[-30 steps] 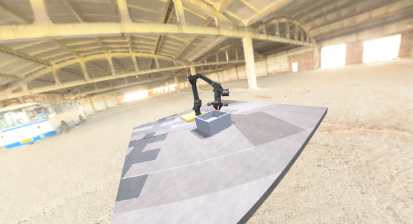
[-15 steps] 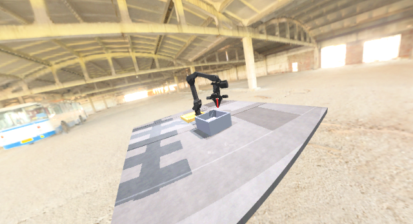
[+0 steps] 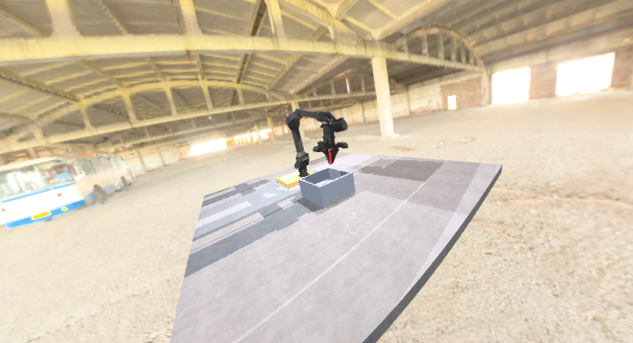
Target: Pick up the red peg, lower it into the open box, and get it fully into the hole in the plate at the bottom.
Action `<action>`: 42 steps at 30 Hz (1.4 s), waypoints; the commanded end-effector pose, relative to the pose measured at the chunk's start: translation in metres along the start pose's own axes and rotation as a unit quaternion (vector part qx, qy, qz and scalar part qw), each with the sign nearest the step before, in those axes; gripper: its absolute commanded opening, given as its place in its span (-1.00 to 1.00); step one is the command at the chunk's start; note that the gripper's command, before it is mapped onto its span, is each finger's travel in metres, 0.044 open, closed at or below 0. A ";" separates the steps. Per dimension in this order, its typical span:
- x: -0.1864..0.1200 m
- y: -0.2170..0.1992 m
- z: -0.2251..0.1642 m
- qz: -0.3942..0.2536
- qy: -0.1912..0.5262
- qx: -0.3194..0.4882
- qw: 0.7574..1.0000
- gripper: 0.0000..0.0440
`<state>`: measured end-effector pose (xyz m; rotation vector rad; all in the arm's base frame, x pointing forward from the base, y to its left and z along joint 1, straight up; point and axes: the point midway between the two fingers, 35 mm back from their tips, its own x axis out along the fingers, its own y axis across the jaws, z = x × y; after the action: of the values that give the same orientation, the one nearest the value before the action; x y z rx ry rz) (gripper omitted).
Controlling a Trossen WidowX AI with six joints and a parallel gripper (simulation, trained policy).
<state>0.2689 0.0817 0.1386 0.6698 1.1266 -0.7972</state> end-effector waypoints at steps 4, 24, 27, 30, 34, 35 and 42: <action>0.010 0.006 0.030 0.001 -0.015 0.015 1.000 -1.00; 0.065 0.008 0.090 -0.002 0.002 -0.028 1.000 -1.00; 0.073 0.007 0.091 -0.001 0.010 -0.042 0.999 -1.00; 0.081 0.007 0.090 0.000 0.020 -0.057 0.998 -1.00; 0.090 0.006 0.088 0.000 0.033 -0.077 0.997 -0.93; 0.092 0.006 0.088 0.000 0.036 -0.080 0.996 -0.85; 0.097 0.004 0.095 -0.004 0.049 -0.095 0.994 -0.32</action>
<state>0.3418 -0.0072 0.0758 0.5627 1.2651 -0.6561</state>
